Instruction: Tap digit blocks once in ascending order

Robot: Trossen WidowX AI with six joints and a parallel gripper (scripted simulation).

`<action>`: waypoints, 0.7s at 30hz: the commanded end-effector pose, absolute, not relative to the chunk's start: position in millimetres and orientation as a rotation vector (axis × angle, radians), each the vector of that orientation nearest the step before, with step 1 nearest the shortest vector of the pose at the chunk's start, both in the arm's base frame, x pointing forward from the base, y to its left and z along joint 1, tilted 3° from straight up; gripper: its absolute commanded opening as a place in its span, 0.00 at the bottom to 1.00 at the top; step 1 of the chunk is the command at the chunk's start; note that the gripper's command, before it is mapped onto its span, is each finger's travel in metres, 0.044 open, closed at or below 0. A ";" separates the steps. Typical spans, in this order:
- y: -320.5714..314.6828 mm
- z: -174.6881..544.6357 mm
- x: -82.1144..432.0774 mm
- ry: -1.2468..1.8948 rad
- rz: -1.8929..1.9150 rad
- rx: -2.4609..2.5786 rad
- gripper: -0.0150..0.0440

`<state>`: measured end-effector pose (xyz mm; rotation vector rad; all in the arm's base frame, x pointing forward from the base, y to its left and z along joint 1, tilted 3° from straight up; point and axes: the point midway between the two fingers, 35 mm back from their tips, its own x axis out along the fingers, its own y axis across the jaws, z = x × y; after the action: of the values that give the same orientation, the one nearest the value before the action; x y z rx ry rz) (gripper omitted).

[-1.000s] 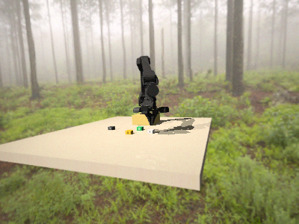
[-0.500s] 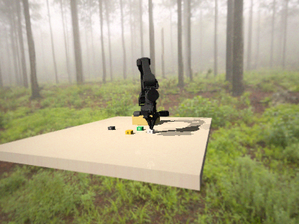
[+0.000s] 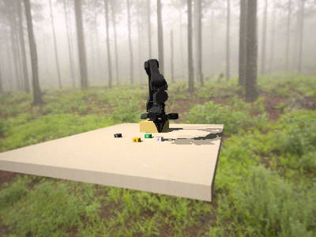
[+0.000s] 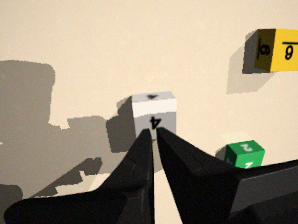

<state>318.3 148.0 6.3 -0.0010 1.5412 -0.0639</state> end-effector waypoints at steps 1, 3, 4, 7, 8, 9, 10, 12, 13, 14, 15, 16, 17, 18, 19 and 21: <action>150.0 24.0 319.8 1.537 -0.061 0.002 0.29; 152.0 61.1 319.7 1.537 -0.061 0.002 0.29; 152.2 78.1 318.3 1.537 -0.061 0.002 0.29; 152.0 91.8 316.4 1.537 -0.061 0.002 0.29; 152.0 91.8 316.4 1.537 -0.061 0.002 0.29; 152.0 91.8 316.4 1.537 -0.061 0.002 0.29; 149.9 92.0 317.7 1.537 -0.061 0.002 0.29; 132.3 93.1 327.7 1.536 -0.062 0.001 0.29; 117.6 94.0 334.9 1.535 -0.063 0.000 0.29; 102.5 95.0 341.6 1.534 -0.064 -0.001 0.29; 86.9 95.9 347.5 1.534 -0.065 -0.002 0.29; 71.1 96.8 352.8 1.533 -0.066 -0.003 0.29; 55.1 97.7 357.2 1.532 -0.067 -0.005 0.29; 42.4 98.4 360.2 1.532 -0.069 -0.006 0.29; 34.8 98.9 361.7 1.532 -0.069 -0.007 0.29; 32.2 99.0 362.2 1.532 -0.070 -0.007 0.29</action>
<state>360.5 38.8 101.4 0.0131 1.5193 -0.0884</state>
